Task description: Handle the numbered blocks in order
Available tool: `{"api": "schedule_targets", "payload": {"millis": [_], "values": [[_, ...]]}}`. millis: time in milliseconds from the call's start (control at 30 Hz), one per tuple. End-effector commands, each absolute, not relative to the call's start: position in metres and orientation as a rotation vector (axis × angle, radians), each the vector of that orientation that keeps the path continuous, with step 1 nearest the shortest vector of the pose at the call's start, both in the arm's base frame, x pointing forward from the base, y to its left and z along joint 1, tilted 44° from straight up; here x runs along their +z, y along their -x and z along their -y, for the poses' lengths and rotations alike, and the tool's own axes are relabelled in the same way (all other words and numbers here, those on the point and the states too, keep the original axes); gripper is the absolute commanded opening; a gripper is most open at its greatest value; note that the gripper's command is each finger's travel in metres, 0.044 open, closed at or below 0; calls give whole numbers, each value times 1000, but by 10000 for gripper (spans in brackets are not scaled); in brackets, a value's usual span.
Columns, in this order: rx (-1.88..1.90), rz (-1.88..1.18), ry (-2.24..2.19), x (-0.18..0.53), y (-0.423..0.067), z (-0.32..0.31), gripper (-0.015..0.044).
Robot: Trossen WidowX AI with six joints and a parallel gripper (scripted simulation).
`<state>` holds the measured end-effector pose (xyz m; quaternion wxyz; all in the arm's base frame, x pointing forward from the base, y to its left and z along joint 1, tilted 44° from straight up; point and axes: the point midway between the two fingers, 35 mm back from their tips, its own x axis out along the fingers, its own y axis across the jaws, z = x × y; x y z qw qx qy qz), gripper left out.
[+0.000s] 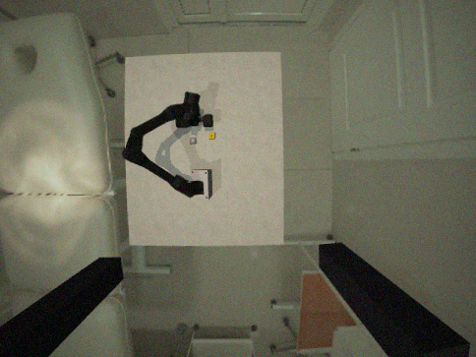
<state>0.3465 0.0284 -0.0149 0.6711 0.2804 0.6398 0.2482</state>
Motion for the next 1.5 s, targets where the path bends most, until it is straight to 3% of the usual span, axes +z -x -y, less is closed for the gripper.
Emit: {"api": "schedule_targets", "payload": {"millis": [0, 300, 667, 933, 1200, 1333, 1467], "values": [[559, -1440, -636, -15, -347, -29, 400], [557, -1441, -634, 11, -345, -3, 400], [554, -1443, -632, 69, -340, 53, 120], [554, -1443, -632, 69, -338, 53, 120], [554, -1448, -636, 85, -263, 30, 120], [554, -1449, -636, 85, -256, 28, 120], [551, -1448, -634, 55, -261, 0, 225]]}}
